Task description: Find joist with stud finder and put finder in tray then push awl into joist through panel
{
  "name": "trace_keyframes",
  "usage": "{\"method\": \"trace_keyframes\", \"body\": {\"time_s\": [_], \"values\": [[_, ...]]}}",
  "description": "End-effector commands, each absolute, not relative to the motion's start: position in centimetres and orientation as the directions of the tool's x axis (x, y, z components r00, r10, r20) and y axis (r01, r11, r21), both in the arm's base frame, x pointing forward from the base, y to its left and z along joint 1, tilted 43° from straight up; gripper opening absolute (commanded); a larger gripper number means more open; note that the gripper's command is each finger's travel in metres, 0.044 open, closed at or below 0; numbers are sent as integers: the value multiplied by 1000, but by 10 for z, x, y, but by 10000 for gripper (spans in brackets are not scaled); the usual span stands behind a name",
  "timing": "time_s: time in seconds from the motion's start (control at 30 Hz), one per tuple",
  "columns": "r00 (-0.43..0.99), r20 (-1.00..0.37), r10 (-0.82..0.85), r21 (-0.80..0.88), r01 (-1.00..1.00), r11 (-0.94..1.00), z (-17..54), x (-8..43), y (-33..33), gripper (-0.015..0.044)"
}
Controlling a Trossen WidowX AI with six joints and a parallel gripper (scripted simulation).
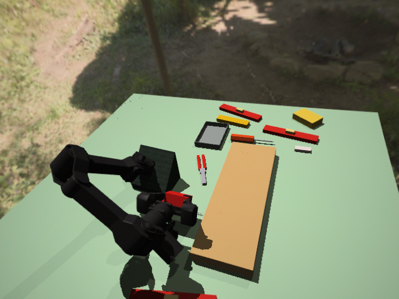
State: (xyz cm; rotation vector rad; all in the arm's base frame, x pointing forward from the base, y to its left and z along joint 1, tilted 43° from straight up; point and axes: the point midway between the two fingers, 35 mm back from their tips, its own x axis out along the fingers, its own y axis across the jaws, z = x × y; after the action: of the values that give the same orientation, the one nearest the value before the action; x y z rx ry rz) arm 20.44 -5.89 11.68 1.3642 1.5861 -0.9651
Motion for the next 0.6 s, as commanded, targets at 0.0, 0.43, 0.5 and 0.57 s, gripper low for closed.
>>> {"method": "trace_keyframes", "body": {"time_s": [0.0, 0.43, 0.5, 0.57], "values": [[-78, -925, 371, -33, 992, 125, 114, 207, -63, 0], [-86, -927, 365, -42, 991, 128, 99, 207, -79, 0], [-86, -927, 365, -42, 991, 127, 99, 205, -80, 0], [-86, -927, 364, -42, 991, 126, 99, 203, -81, 0]]}}
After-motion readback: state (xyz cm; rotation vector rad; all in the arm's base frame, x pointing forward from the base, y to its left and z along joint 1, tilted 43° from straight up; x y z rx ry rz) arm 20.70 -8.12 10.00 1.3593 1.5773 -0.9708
